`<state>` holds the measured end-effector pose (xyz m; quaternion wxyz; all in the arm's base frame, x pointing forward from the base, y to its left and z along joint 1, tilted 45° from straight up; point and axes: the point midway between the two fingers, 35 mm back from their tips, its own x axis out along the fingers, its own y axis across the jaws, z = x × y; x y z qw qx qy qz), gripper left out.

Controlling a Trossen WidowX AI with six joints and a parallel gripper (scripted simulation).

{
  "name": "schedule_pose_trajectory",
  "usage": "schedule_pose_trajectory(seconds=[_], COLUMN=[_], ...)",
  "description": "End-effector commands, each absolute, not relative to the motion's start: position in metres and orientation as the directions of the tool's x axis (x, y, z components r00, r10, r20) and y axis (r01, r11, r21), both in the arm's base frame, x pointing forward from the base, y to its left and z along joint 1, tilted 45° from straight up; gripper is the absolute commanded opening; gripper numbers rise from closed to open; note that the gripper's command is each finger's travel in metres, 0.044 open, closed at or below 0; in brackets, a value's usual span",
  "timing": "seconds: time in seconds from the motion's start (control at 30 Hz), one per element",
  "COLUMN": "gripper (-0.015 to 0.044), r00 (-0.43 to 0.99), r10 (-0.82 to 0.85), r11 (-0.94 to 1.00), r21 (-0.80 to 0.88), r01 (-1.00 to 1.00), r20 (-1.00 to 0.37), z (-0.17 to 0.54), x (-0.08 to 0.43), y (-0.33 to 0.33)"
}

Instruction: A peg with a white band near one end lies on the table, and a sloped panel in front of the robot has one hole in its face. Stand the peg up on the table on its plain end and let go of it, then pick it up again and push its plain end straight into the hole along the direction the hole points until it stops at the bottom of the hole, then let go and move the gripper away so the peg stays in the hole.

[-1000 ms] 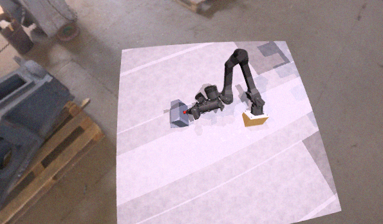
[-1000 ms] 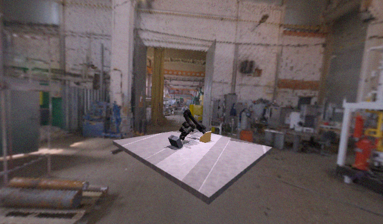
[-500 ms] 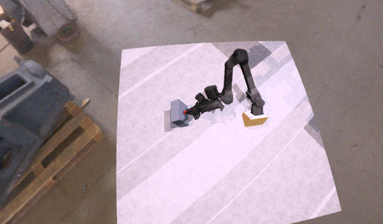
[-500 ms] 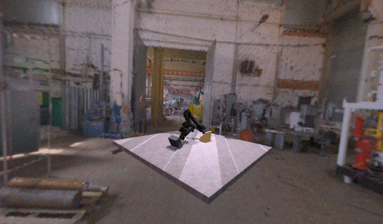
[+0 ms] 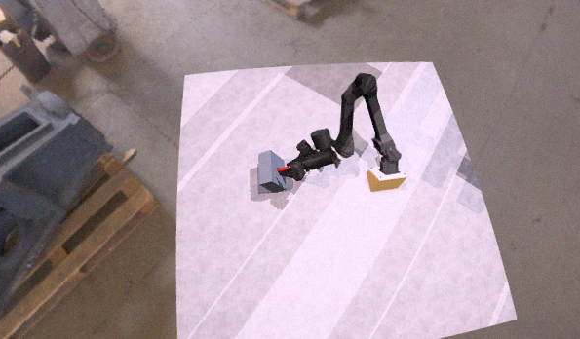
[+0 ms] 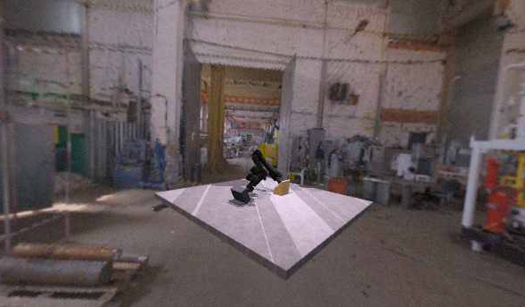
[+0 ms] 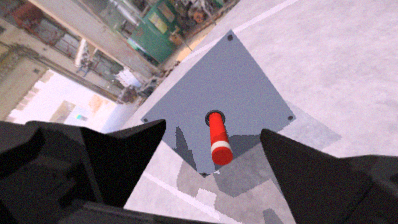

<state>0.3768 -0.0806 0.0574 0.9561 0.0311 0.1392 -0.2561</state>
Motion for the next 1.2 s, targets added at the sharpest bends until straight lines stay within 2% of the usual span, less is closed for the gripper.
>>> schedule_pose_trajectory(seconds=[0.0, 1.17], gripper=[0.044, 0.044], r00=[0.829, 0.829], r10=[-0.485, -0.48], r11=[0.864, 0.867], r21=[-0.008, -0.009], r01=[0.503, 0.499], r20=[-0.28, -0.285], z=[0.06, 0.075], x=[0.373, 0.346], y=[-0.079, -0.056])
